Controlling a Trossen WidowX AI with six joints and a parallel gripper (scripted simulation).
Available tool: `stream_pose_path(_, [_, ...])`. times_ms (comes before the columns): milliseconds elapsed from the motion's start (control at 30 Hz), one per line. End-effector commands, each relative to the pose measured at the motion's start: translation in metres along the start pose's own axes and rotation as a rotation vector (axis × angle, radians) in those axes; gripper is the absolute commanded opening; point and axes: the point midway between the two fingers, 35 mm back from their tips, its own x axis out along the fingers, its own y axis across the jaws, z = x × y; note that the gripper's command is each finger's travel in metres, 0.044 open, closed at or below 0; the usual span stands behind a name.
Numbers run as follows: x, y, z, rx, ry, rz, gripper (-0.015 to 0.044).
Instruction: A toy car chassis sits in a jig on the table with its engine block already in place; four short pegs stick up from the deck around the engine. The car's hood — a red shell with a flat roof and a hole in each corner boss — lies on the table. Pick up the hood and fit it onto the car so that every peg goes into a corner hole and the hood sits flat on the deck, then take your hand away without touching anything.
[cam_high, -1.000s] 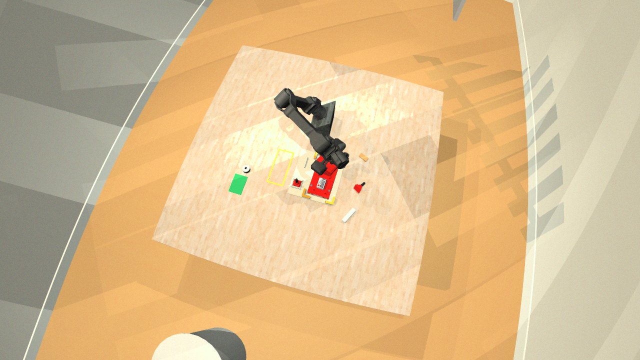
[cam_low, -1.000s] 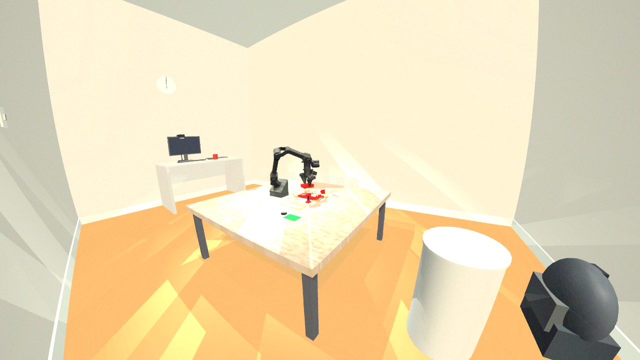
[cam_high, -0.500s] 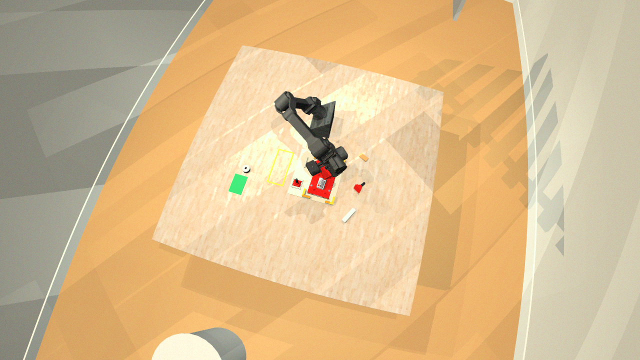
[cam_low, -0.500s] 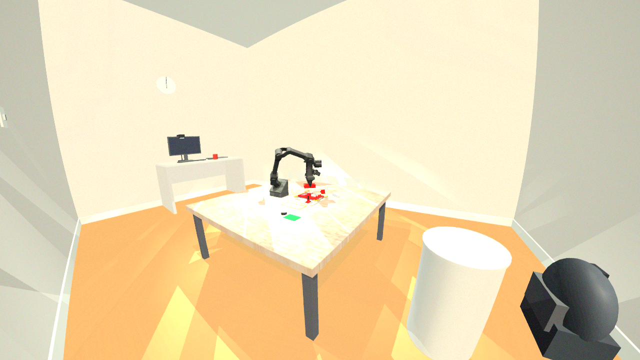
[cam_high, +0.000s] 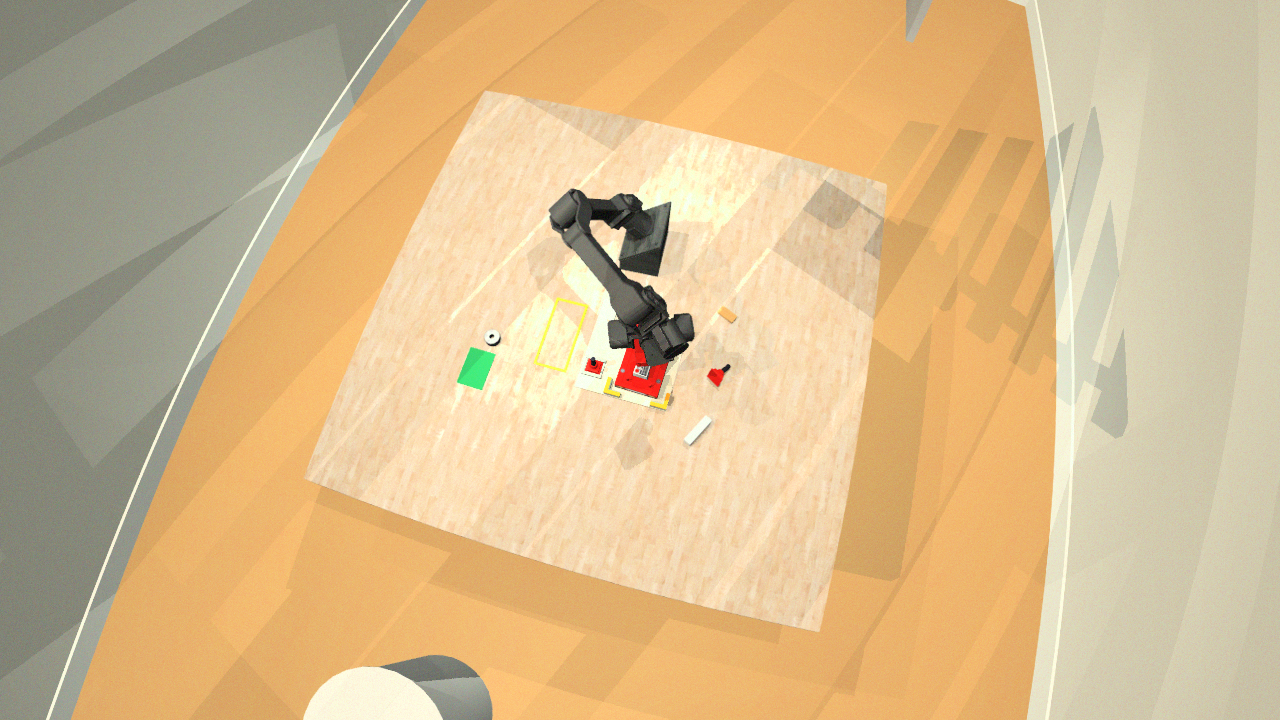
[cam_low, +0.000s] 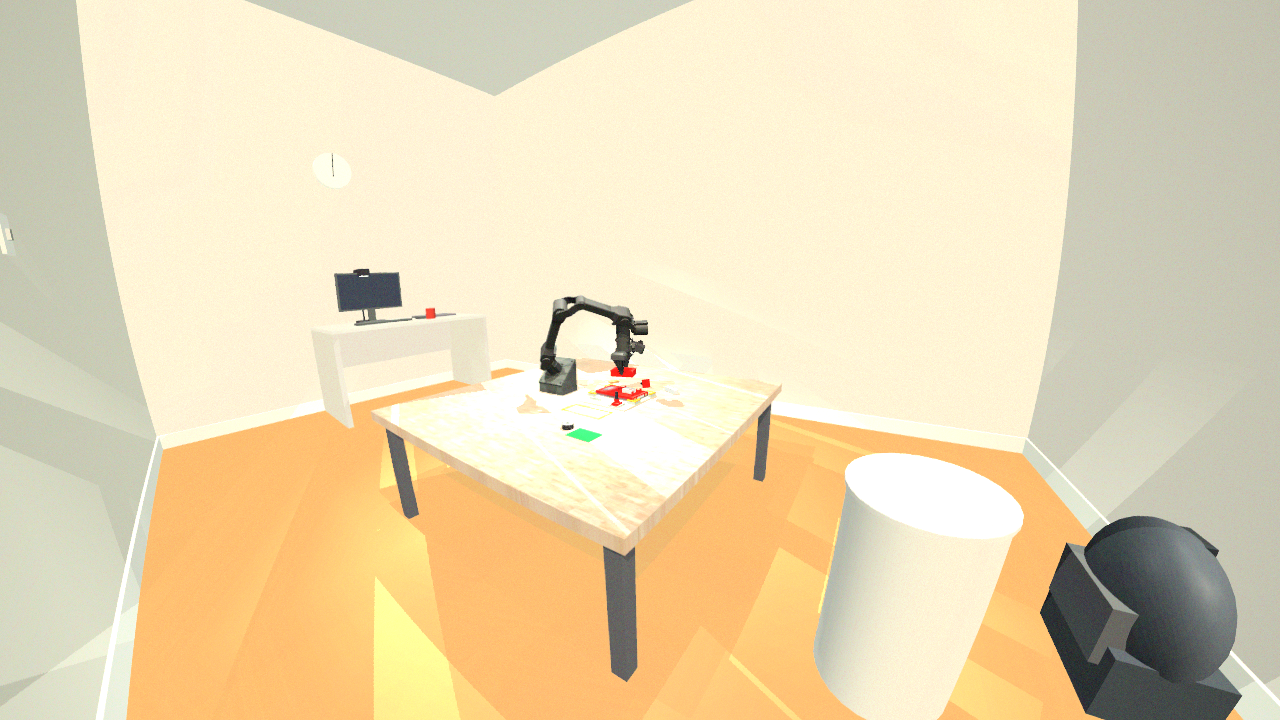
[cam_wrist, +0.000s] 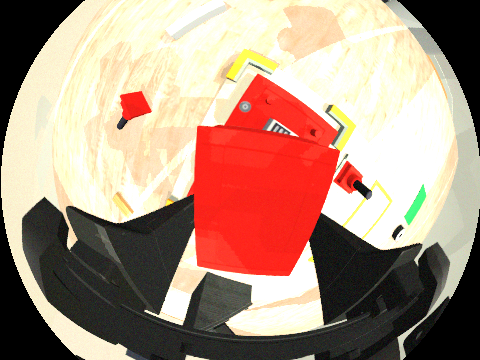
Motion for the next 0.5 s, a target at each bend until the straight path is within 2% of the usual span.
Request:
stream_pose_path(0, [-0.002,-0.005,0.009,0.122,-0.009,-0.002,0.0000])
stream_pose_path(467, [-0.002,-0.015,0.024,0.420,-0.013,-0.004,0.0000])
